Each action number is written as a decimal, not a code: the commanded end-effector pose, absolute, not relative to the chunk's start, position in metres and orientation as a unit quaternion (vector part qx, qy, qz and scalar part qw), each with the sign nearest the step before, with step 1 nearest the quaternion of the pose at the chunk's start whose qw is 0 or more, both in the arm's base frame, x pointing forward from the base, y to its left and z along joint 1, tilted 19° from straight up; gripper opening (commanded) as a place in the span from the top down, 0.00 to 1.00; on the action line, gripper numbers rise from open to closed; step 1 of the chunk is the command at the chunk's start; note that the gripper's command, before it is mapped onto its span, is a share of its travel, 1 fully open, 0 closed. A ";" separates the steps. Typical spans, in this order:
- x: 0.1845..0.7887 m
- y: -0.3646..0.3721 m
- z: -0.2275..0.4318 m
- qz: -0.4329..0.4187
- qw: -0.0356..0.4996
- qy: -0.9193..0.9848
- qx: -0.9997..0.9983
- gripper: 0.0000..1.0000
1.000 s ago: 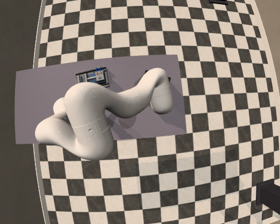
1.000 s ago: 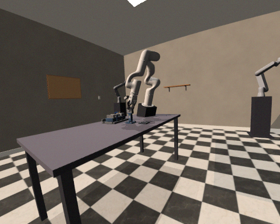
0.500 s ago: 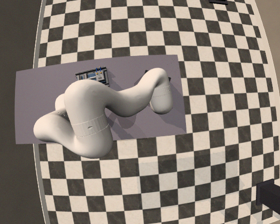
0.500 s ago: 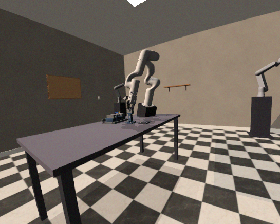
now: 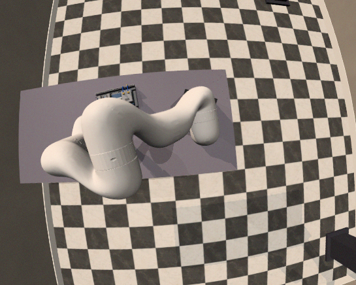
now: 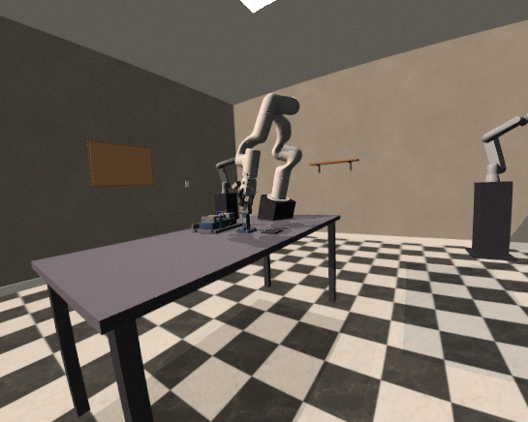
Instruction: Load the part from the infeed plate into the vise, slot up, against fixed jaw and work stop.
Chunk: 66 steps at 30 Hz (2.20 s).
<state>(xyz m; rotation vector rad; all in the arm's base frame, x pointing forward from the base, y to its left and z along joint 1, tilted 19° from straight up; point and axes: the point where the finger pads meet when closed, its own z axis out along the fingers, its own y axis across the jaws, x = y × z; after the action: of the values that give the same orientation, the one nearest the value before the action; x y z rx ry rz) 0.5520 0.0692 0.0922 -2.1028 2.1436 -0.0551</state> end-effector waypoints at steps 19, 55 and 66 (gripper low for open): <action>0.553 0.068 0.093 0.021 0.110 0.707 -0.699 0.11; 0.553 0.064 0.091 0.148 0.238 0.674 -0.683 0.11; 0.553 0.062 0.090 0.207 0.296 0.651 -0.668 0.11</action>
<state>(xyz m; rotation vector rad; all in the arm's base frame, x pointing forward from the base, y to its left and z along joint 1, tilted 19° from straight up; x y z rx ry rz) 0.5526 0.0629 0.0901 -1.8037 1.7670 0.5125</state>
